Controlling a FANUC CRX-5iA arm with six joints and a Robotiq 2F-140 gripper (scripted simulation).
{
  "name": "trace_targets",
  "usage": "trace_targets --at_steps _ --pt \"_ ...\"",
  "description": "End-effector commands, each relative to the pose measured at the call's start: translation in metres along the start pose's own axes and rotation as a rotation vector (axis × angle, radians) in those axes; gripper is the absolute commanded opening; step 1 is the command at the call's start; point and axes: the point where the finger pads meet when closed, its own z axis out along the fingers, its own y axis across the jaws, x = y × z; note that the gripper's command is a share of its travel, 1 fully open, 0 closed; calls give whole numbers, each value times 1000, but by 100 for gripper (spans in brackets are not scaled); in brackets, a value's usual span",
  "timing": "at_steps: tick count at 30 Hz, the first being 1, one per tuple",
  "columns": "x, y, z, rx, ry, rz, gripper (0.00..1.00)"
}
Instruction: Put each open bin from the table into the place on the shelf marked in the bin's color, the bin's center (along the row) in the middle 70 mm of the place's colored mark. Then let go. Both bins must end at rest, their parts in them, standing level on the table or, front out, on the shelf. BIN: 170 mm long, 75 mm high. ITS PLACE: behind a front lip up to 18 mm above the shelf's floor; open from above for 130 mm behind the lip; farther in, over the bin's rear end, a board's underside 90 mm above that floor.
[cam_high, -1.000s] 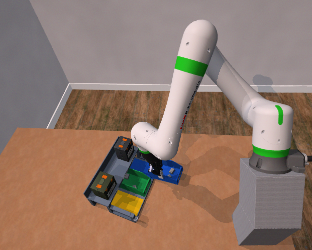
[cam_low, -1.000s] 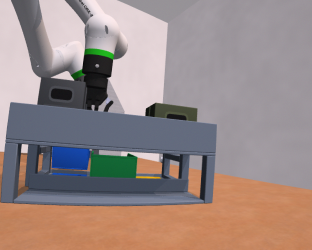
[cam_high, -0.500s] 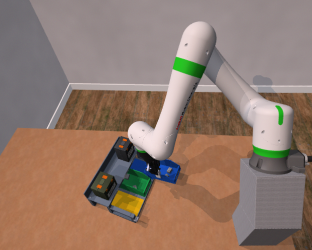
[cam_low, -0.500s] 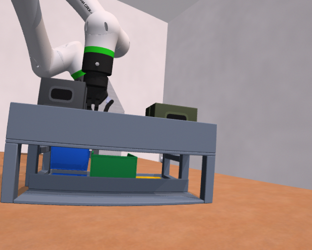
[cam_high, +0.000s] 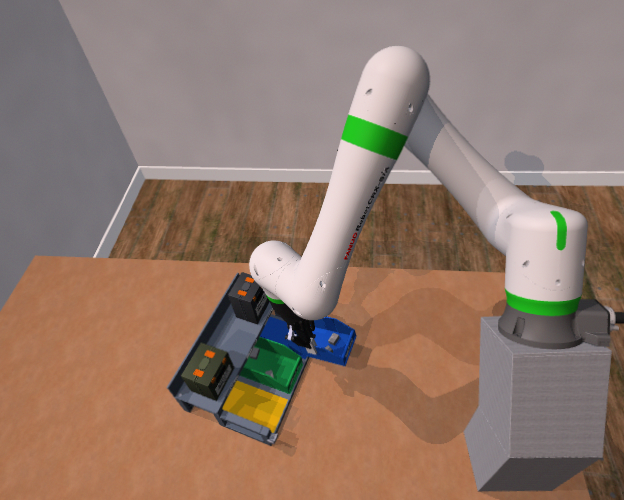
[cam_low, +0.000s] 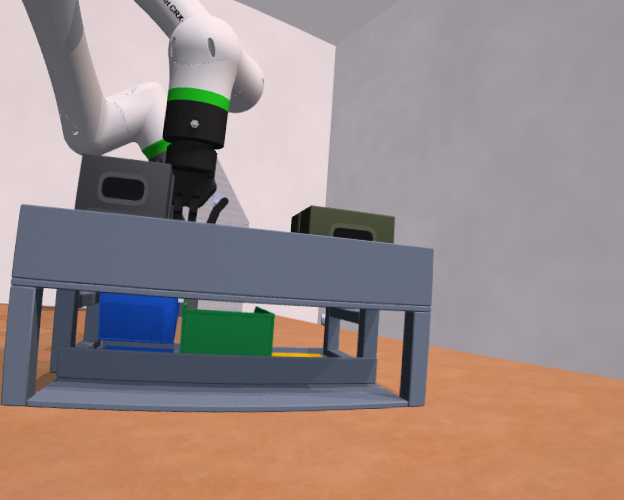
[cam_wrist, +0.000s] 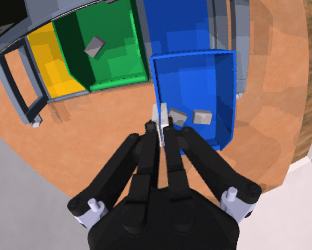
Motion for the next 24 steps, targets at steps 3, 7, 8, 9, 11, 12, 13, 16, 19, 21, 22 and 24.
trace_targets --at_steps 3,7,8,9,11,12,13,16,19,21,22,24 --pt "6 0 -1 0 0 0 0" --pt "8 0 -1 0 0 0 0" --pt "9 0 -2 0 0 0 0" --pt "10 0 -2 0 0 0 0" --pt "11 0 -2 0 0 0 0" --pt "12 0 -2 0 0 0 0" --pt "13 0 -2 0 0 0 0" --pt "16 0 -3 0 0 0 0" --pt "18 0 -3 0 0 0 0" --pt "19 0 -4 0 0 0 0" --pt "20 0 -4 0 0 0 0" --pt "20 0 -4 0 0 0 0"
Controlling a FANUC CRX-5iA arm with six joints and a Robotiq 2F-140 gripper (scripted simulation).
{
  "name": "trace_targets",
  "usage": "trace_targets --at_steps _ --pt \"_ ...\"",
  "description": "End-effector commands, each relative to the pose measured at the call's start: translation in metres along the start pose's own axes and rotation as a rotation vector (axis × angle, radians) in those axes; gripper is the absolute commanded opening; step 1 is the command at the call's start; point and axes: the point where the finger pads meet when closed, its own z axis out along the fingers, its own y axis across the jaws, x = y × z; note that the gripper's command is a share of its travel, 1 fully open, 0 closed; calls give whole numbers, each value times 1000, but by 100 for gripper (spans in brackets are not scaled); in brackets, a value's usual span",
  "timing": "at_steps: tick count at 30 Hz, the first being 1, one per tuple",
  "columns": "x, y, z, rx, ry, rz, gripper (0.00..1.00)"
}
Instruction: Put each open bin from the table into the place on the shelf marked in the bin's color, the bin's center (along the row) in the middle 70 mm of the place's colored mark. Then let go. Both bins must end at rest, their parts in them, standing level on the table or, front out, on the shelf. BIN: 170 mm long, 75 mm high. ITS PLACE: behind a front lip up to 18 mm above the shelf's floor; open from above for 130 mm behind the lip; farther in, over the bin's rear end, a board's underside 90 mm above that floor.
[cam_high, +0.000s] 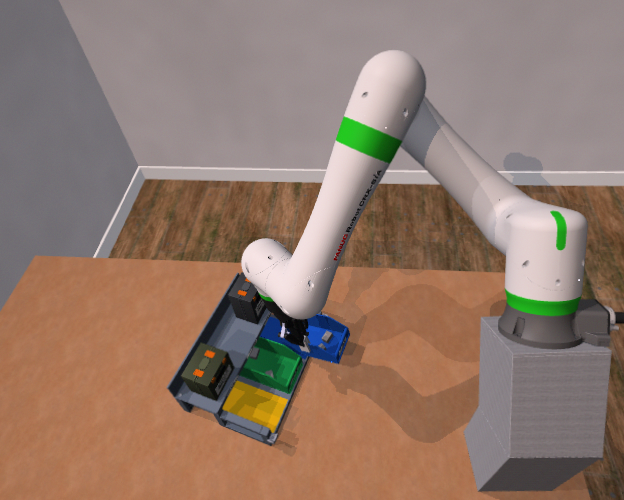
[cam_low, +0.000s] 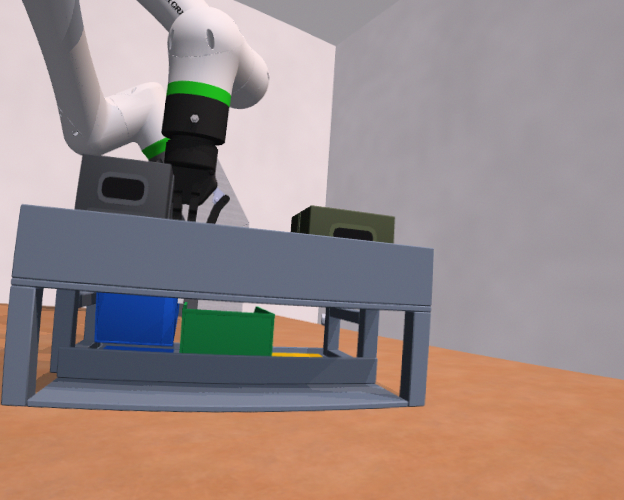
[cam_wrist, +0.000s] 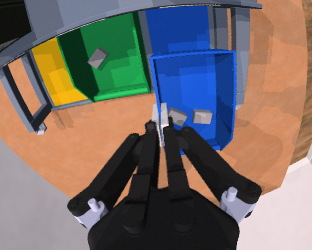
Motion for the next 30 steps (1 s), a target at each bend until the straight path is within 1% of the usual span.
trace_targets --at_steps 1,30 --pt "1 0 0 0 0 0 0" --pt "9 0 -2 0 0 0 0"
